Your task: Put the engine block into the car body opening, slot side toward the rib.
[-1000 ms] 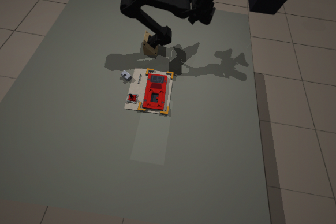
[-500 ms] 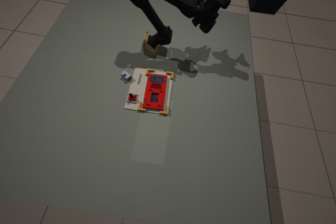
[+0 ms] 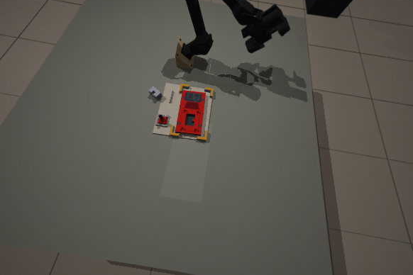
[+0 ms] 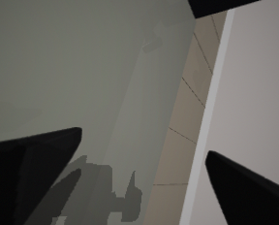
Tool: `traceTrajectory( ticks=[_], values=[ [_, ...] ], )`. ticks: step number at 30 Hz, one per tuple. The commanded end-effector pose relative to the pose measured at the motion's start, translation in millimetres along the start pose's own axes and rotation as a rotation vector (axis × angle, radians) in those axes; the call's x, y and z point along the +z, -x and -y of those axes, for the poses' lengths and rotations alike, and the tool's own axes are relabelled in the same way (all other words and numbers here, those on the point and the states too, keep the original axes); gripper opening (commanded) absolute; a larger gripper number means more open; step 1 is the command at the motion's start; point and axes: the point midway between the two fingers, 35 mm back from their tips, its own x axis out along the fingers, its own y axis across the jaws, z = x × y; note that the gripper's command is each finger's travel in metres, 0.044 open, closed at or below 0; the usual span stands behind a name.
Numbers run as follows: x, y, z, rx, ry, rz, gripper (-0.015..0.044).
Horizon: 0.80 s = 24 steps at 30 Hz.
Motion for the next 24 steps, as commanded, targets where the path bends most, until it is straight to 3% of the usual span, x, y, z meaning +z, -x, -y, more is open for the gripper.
traceTrajectory(
  ticks=[1, 24],
  values=[
    [-24.6, -4.1, -9.0, 0.06, -0.097, -0.088, 0.044],
    [-145.7, 20.7, -76.9, 0.274, -0.652, -0.546, 0.044]
  ],
)
